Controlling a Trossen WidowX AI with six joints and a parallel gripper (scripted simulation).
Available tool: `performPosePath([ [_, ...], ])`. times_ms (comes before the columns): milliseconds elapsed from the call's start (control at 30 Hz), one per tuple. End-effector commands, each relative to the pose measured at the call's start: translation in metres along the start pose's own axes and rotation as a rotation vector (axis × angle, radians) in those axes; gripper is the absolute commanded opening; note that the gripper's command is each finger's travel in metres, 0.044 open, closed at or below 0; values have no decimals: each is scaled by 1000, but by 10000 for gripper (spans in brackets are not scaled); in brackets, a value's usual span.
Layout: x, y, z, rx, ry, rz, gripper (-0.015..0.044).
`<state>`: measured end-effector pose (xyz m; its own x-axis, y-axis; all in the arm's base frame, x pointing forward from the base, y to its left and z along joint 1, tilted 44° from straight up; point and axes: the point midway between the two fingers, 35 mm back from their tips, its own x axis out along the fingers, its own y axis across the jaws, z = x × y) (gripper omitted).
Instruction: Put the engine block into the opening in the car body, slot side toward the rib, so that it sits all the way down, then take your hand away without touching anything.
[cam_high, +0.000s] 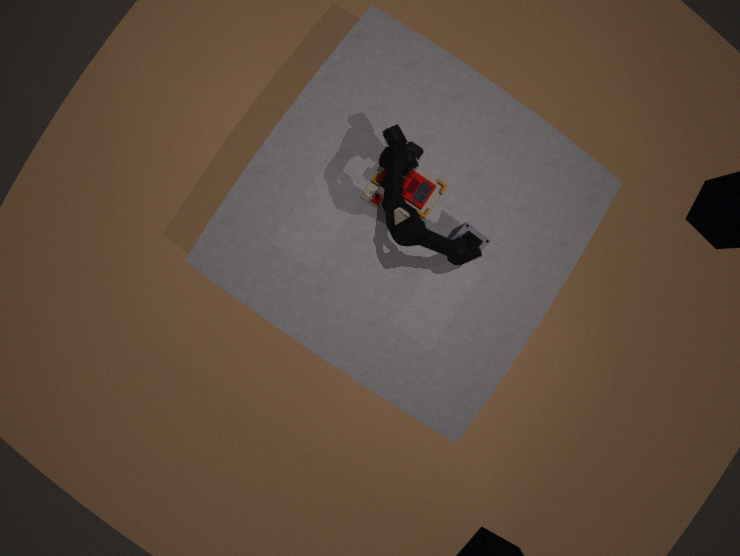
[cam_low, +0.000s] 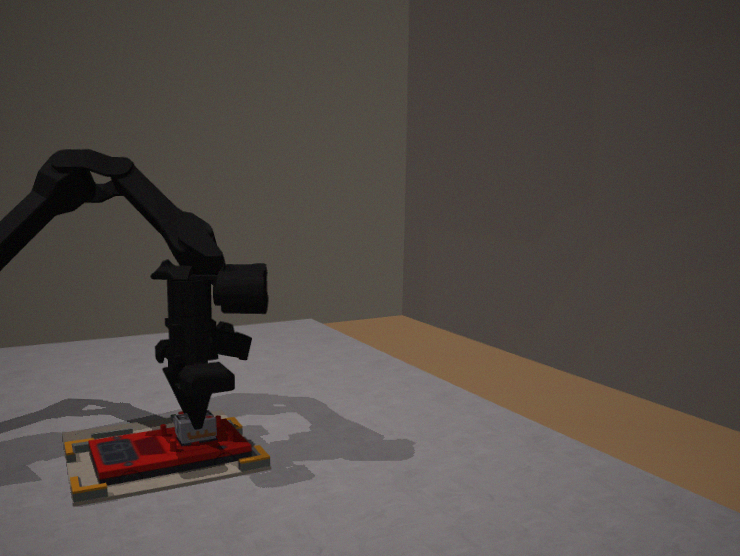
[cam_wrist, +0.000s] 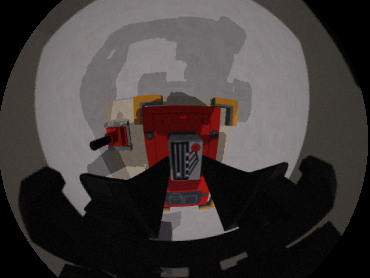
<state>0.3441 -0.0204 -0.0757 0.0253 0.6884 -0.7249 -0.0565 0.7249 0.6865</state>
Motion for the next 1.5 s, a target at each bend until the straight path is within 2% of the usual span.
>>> performPosePath([
  [0,1,0,0,4,-3,4,158],
  [1467,6,0,1,4,-3,4,158],
])
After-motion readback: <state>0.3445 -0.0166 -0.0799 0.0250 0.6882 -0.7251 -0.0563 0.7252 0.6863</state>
